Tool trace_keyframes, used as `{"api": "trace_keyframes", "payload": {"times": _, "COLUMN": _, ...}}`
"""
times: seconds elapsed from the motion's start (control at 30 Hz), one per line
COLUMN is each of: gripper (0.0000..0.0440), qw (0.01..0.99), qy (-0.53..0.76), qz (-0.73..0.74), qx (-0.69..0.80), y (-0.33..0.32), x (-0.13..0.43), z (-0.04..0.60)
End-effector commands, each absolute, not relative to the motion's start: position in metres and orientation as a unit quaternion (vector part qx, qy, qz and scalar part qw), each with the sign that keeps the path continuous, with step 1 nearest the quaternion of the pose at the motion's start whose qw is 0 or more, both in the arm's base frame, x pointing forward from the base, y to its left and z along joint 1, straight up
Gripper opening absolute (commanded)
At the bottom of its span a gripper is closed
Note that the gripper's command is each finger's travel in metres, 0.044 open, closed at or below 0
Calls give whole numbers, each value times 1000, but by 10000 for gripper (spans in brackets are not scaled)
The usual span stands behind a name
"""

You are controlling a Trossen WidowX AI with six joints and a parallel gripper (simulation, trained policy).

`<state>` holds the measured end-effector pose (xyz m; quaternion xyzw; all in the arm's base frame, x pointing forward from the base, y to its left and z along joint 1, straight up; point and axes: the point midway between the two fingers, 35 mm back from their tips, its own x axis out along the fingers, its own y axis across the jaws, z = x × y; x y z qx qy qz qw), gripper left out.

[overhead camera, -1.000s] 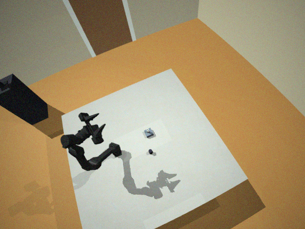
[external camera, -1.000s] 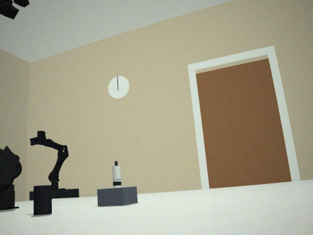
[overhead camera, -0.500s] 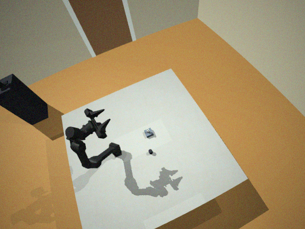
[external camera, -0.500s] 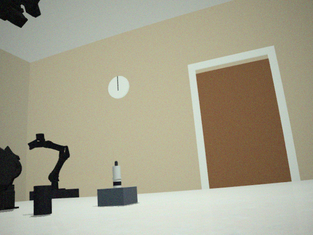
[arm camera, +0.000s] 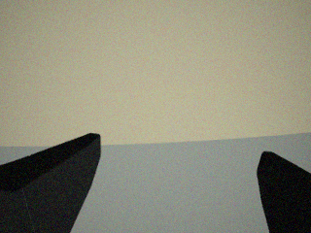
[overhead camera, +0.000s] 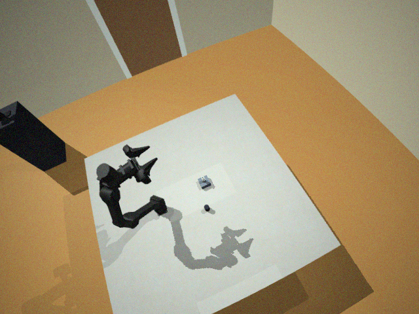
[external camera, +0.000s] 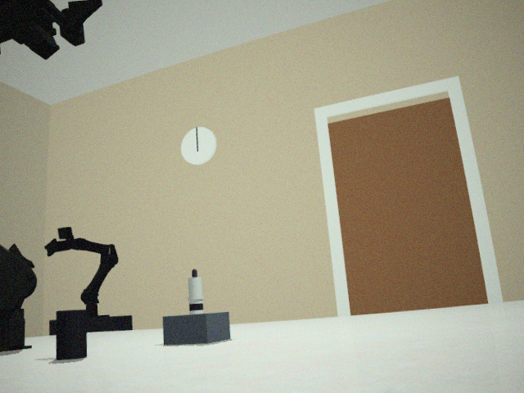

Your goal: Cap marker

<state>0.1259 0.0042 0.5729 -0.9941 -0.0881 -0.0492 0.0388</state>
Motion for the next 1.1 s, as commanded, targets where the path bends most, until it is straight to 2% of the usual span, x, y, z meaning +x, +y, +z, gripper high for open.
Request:
{"api": "trace_keyframes", "payload": {"times": 0.0, "gripper": 324, "qw": 27, "qy": -92, "qz": -33, "qx": -995, "y": 12, "x": 132, "z": 566}}
{"api": "trace_keyframes", "payload": {"times": 1.07, "gripper": 330, "qw": -65, "qy": -113, "qz": 101, "qx": -986, "y": 56, "x": 173, "z": 507}}
